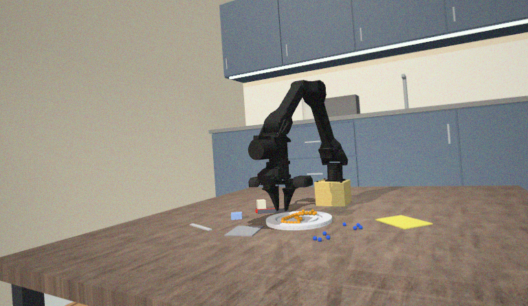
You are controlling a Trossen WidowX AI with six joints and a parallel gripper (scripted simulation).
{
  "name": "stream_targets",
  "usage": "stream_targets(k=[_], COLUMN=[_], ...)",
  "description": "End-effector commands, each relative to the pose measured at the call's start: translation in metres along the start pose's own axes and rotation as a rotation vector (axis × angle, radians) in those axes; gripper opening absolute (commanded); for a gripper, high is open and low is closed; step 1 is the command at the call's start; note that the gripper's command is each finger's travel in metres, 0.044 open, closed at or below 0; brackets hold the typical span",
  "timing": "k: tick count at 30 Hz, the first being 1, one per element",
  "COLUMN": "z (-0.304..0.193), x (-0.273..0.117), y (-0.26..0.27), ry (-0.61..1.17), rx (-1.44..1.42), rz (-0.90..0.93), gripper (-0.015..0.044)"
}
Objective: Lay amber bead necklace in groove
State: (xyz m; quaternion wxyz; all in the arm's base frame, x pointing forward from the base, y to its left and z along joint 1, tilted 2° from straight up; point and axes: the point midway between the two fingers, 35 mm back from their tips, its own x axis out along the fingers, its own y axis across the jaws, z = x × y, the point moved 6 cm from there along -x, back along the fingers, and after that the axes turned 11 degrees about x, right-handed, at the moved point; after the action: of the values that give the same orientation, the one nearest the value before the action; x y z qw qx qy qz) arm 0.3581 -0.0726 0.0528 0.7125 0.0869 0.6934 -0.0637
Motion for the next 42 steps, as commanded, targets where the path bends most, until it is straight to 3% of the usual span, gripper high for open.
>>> stream_targets(k=[1,21,26,42], z=[0.0,-0.003,-0.002,-0.002], x=[0.005,0.029,0.026,0.026], y=[0.0,0.0,0.0,0.0], ry=[0.003,0.014,0.008,0.008], rx=[-0.001,-0.004,-0.002,-0.002], rz=[0.001,0.003,0.0,0.0], gripper=[0.012,0.012,0.0,0.0])
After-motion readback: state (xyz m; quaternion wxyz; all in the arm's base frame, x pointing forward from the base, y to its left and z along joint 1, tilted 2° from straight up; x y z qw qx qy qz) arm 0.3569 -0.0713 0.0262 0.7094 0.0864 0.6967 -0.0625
